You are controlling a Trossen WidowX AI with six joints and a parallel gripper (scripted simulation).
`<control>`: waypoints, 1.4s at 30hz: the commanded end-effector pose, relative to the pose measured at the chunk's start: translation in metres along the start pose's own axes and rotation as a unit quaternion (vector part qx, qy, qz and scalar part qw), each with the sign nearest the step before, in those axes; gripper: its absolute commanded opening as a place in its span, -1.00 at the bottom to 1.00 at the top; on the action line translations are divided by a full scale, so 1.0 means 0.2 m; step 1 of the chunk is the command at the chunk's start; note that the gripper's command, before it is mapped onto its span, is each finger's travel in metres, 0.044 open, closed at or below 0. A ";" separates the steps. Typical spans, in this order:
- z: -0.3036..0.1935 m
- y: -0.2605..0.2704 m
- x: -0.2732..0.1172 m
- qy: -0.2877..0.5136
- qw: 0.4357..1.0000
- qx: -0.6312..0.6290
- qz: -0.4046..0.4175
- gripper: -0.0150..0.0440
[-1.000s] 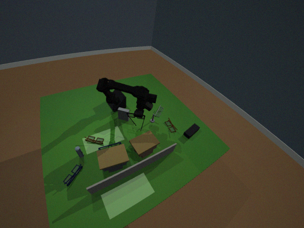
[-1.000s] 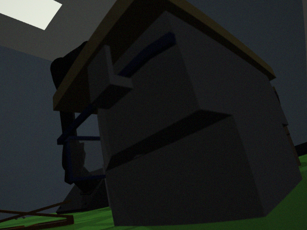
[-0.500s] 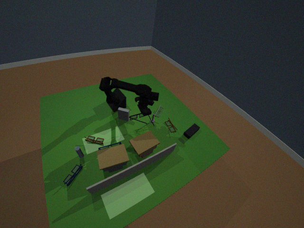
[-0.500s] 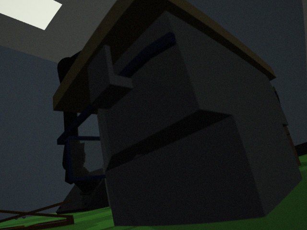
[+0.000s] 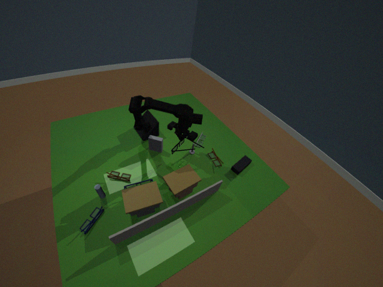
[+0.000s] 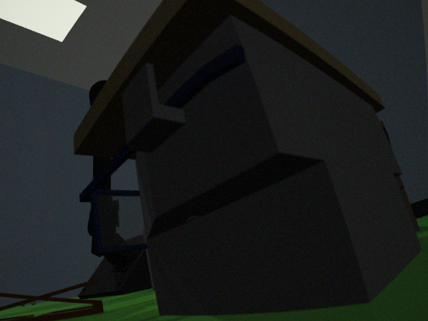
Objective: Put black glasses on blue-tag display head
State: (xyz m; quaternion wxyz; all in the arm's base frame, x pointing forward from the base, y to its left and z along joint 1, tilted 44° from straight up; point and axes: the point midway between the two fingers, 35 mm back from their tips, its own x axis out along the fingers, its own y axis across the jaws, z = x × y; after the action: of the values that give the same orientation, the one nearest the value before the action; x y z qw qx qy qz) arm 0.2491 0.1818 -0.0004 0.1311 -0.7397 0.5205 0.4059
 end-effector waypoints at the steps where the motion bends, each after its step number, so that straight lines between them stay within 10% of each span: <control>1: 0.04 0.00 0.00 -0.002 0.997 -0.078 0.001 -0.49; 26: 0.25 0.02 0.03 0.001 0.850 -0.528 0.004 -0.49; 42: 0.25 0.02 0.27 0.001 0.843 -0.538 0.005 -0.49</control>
State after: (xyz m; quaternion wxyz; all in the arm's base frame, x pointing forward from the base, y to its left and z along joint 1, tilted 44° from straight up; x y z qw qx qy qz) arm 0.2284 0.1879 -0.0604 -0.2846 -0.6949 0.2220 0.6219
